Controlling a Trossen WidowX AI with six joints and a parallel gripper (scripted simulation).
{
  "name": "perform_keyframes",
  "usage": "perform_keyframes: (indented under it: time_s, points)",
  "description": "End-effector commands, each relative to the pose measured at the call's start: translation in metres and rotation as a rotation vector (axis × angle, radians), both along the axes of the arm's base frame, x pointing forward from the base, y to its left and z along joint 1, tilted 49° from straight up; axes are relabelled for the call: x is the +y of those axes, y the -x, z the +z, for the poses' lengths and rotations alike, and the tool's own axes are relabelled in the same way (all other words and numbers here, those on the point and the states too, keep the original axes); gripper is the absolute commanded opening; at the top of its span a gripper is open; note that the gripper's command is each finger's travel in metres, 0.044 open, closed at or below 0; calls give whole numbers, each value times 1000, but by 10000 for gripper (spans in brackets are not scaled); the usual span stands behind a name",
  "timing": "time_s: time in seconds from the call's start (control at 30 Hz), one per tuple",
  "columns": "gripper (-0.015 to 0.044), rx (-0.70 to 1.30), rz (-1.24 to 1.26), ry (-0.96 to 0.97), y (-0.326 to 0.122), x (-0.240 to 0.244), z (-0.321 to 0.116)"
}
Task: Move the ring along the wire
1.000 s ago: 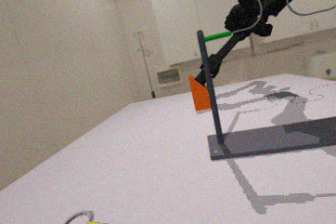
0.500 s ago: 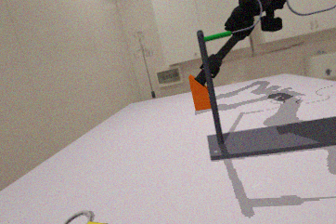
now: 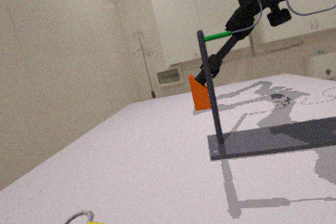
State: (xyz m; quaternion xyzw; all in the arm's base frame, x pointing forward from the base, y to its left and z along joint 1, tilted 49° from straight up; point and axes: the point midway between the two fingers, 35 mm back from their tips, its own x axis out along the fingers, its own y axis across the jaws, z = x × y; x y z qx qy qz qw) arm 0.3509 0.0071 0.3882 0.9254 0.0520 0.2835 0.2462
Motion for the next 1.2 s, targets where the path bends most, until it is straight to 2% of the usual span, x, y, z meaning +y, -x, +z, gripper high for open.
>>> perform_keyframes:
  time_s: [0.0,0.37,0.63,1.17]
  points:
    - [-150,3,0,-72,0,-4,3]
    - [-150,19,7,-257,0,-12,8]
    - [-150,22,9,-310,0,-10,8]
    - [-150,5,5,-160,3,21,0]
